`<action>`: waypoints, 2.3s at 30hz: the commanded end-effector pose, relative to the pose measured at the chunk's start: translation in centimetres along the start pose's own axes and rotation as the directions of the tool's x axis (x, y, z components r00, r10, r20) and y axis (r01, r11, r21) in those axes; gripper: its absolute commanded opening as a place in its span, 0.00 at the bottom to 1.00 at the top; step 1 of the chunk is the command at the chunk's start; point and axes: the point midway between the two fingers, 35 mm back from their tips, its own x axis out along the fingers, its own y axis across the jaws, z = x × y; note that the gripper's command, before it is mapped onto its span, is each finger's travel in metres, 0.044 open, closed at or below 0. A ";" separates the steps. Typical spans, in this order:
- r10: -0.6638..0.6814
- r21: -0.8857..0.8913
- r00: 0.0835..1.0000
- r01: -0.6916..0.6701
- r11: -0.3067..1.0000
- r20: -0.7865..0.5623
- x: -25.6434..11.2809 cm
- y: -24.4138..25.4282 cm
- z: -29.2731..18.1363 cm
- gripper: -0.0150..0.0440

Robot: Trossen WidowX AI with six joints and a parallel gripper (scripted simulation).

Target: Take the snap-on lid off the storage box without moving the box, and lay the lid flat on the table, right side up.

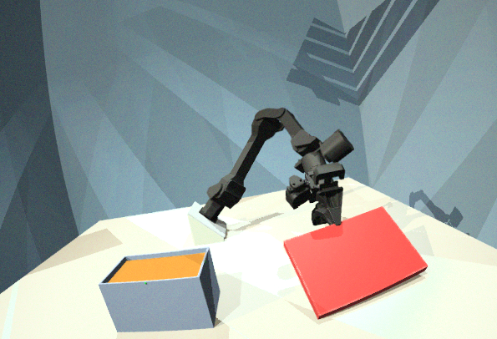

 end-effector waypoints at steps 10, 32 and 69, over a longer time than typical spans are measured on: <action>-0.035 0.014 0.999 0.035 0.999 0.020 1.3 -1.9 0.8 0.25; -0.035 0.014 0.999 0.035 0.999 0.020 2.3 -3.3 0.8 0.25; -0.037 0.016 0.999 0.036 0.999 0.020 -1.3 -5.0 0.2 1.00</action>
